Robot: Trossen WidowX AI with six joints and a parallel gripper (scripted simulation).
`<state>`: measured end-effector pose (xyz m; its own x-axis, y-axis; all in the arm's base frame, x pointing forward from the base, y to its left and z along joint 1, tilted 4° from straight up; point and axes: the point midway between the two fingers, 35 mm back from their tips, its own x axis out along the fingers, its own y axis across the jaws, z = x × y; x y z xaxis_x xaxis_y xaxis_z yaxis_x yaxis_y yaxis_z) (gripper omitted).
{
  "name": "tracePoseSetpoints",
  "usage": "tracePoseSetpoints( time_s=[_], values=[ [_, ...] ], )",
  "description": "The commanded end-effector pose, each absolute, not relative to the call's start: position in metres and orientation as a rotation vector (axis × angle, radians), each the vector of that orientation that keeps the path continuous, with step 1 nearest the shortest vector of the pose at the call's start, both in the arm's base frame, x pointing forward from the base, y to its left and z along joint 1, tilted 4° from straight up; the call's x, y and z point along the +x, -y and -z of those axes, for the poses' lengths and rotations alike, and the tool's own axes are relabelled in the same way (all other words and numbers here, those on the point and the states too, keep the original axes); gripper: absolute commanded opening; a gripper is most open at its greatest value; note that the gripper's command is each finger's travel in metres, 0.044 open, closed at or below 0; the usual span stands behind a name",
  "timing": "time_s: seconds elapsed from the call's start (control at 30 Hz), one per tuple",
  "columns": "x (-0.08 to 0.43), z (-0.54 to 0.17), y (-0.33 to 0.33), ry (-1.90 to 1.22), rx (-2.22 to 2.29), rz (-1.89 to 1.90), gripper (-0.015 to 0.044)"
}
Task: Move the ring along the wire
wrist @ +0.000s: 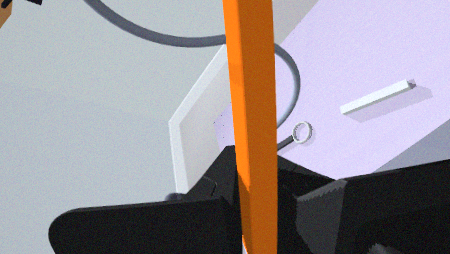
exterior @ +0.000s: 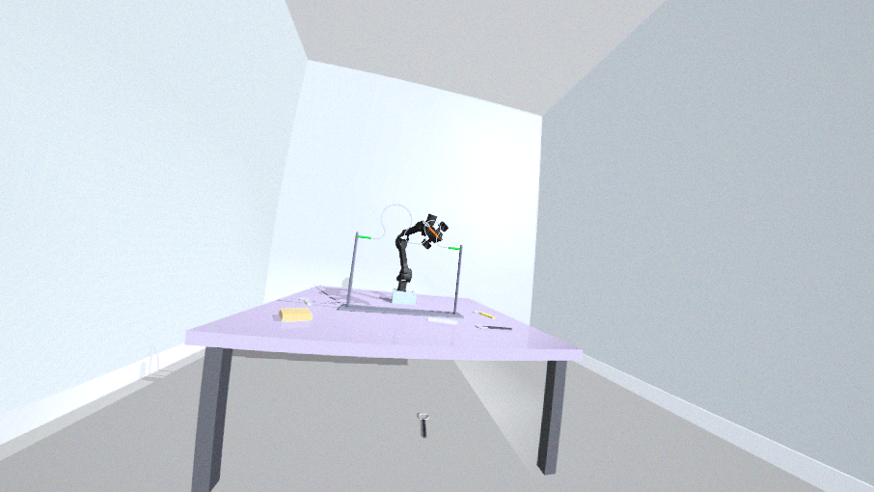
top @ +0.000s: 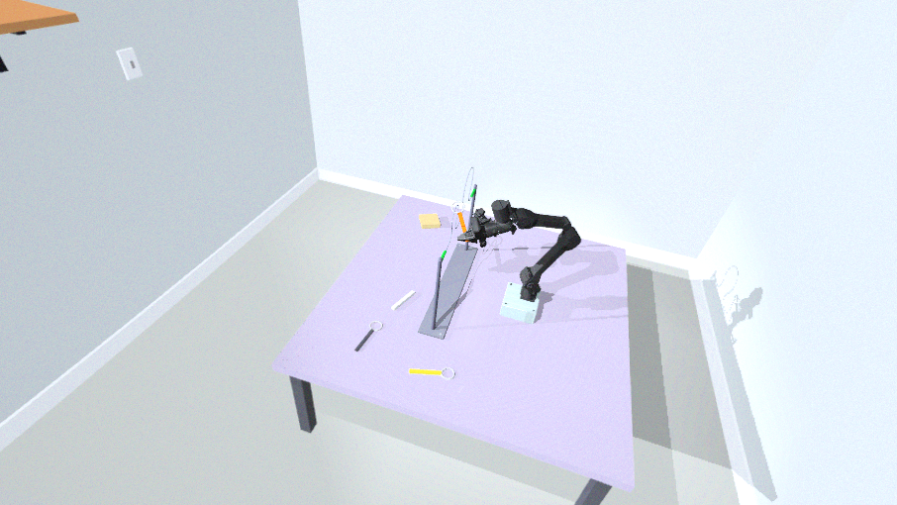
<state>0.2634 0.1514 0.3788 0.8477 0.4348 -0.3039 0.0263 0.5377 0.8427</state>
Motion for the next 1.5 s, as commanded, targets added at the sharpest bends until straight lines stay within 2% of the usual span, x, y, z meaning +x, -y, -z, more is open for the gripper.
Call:
tracePoseSetpoints(
  time_s=[0.0,1.47],
  values=[
    [0.263,-0.379,-0.148,-0.512,0.908,-0.239,-0.0150],
    [0.269,-0.349,-0.100,-0.456,0.026,0.020,-0.0150]
  ],
)
